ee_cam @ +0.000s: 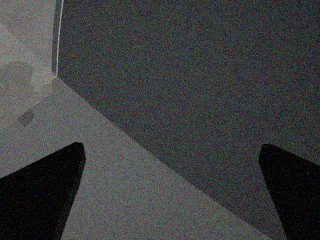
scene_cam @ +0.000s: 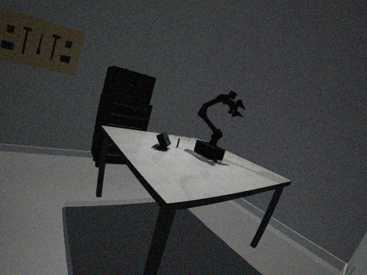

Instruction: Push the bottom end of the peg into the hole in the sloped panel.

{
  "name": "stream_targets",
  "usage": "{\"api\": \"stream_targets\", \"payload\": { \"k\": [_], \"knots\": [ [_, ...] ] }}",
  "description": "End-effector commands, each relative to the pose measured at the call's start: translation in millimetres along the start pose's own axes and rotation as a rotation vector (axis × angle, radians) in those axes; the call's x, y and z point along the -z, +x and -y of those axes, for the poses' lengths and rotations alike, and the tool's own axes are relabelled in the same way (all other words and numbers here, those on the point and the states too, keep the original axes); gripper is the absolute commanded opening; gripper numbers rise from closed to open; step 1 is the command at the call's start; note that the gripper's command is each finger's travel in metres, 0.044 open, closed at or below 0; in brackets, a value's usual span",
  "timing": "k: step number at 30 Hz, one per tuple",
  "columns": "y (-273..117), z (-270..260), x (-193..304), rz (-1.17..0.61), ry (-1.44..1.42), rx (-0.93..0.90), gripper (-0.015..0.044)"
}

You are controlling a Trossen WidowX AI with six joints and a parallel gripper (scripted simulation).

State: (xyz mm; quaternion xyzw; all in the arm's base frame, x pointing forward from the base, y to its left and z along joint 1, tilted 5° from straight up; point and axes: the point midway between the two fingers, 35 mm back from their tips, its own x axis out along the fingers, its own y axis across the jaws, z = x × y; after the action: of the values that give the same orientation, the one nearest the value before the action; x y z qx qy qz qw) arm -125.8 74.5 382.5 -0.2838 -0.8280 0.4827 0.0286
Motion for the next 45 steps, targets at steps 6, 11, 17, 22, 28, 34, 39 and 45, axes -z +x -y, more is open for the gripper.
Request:
{"api": "stream_targets", "payload": {
  "k": [6,11,17,22,28,34,39,45],
  "knots": [
    [12,-21,26,-0.088,0.174,-0.103,0.044],
    [16,-35,40,-0.142,0.278,-0.159,0.044],
    [18,-54,58,-0.216,0.393,-0.225,0.044],
    [16,-74,76,-0.299,0.444,-0.298,0.044],
    [12,-95,93,-0.385,0.543,-0.364,0.044],
    [7,-116,107,-0.466,0.672,-0.408,0.044],
    [0,-133,118,-0.539,0.775,-0.44,0.044],
    [-11,-154,131,-0.632,0.895,-0.472,0.044]
  ]
}}
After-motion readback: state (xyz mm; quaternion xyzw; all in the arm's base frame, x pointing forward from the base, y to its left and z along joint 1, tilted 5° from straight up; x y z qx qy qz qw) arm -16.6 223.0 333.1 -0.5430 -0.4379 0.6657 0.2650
